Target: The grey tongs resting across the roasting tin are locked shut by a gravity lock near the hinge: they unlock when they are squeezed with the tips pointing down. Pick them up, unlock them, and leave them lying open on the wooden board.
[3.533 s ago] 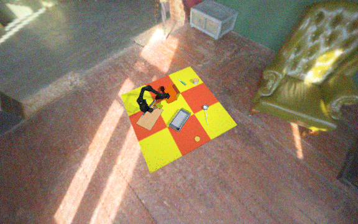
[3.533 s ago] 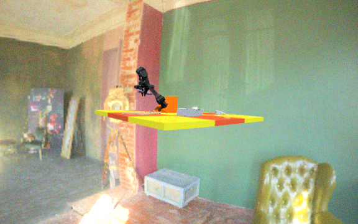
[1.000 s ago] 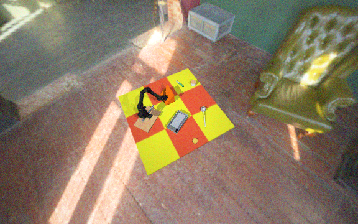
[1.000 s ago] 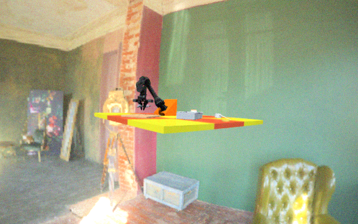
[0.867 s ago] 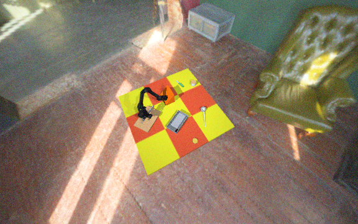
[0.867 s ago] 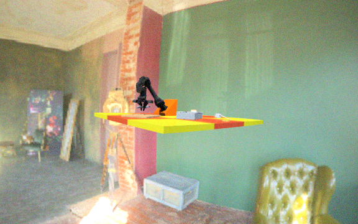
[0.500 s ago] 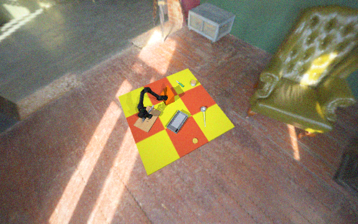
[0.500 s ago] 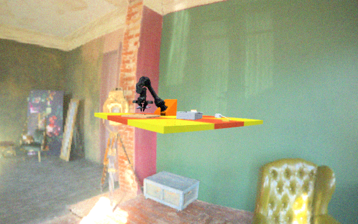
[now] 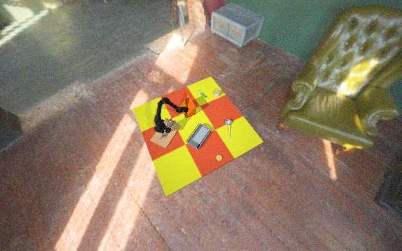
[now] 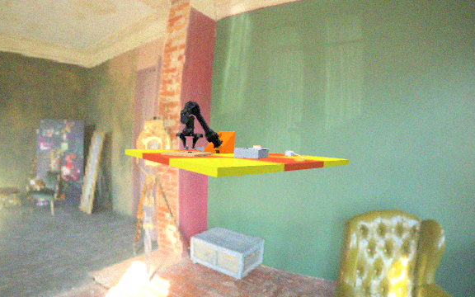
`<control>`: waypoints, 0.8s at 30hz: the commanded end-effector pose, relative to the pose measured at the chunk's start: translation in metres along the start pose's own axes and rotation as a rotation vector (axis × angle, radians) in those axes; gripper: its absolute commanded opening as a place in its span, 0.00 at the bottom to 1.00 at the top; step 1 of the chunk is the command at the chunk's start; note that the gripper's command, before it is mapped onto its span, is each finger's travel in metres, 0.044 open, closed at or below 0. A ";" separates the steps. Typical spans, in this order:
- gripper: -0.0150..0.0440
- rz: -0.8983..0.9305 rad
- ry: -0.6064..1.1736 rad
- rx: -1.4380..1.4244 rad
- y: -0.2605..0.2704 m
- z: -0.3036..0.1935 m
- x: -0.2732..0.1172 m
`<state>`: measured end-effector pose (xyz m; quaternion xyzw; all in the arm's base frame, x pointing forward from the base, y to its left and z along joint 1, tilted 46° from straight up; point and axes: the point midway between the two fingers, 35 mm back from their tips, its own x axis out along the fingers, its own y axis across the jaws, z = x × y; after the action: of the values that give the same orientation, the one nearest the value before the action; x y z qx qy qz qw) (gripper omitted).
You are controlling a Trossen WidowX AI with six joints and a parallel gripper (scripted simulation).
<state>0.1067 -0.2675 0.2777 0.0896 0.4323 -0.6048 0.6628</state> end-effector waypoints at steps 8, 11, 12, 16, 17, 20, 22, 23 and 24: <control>1.00 0.006 0.004 -0.001 0.005 0.001 -0.002; 1.00 0.023 0.015 -0.009 0.024 0.004 -0.010; 1.00 0.029 0.019 -0.013 0.033 0.004 -0.015; 1.00 0.046 0.025 -0.041 0.073 0.006 -0.039; 1.00 0.048 0.022 -0.049 0.082 0.006 -0.045; 1.00 0.050 0.006 -0.073 0.108 0.004 -0.065; 1.00 0.051 -0.013 -0.089 0.124 0.002 -0.080; 1.00 0.051 -0.025 -0.098 0.132 0.000 -0.088; 1.00 0.052 -0.039 -0.107 0.139 -0.002 -0.096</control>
<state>0.2144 -0.1891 0.2810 0.0739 0.4554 -0.5690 0.6807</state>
